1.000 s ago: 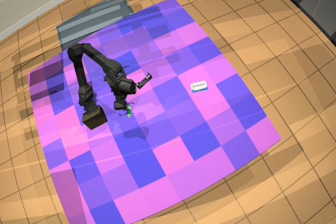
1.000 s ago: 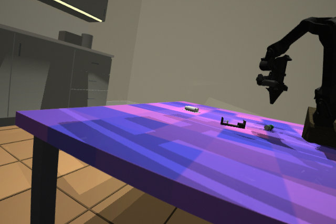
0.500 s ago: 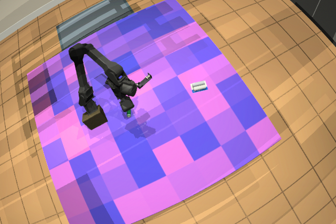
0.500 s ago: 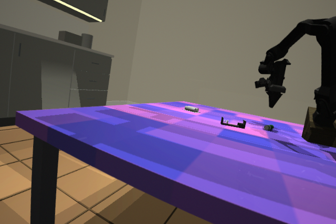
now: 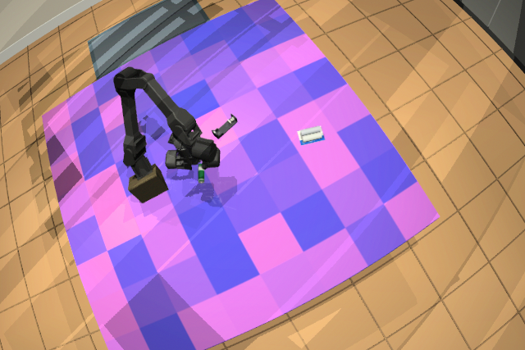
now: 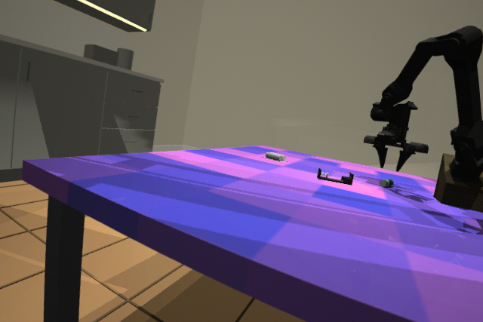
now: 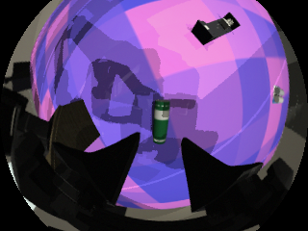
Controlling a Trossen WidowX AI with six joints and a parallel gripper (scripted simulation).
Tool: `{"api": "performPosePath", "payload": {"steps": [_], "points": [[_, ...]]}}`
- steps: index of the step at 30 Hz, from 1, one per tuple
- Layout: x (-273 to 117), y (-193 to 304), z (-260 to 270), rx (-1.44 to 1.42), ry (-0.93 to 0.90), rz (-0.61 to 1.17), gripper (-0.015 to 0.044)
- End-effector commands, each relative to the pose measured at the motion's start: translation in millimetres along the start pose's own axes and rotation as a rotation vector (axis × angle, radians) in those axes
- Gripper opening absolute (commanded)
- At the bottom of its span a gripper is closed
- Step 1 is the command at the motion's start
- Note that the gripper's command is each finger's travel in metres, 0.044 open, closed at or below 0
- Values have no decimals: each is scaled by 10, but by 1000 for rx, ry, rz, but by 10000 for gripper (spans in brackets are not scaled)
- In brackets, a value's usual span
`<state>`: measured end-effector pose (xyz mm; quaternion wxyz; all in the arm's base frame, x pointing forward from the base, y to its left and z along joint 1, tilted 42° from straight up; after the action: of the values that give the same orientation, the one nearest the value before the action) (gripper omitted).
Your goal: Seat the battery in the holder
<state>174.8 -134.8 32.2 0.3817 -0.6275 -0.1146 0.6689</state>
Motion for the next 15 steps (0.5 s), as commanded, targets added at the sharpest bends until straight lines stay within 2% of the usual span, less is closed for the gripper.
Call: {"api": "performPosePath", "payload": {"steps": [1, 15], "points": [[34, 4, 13, -59, 1, -6, 235], [204, 6, 1, -59, 2, -5, 235]]}}
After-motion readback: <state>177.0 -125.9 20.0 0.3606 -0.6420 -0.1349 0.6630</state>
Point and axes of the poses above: the point midway between the two fingers, 35 mm back from their tips, its own x axis out along the fingers, its own z axis across the jaws, y = z × x, the point moved 10 cm from there along -x, back along the fingers, and after that the axes turned 10 degrees about -x, right-handed, at the moved point
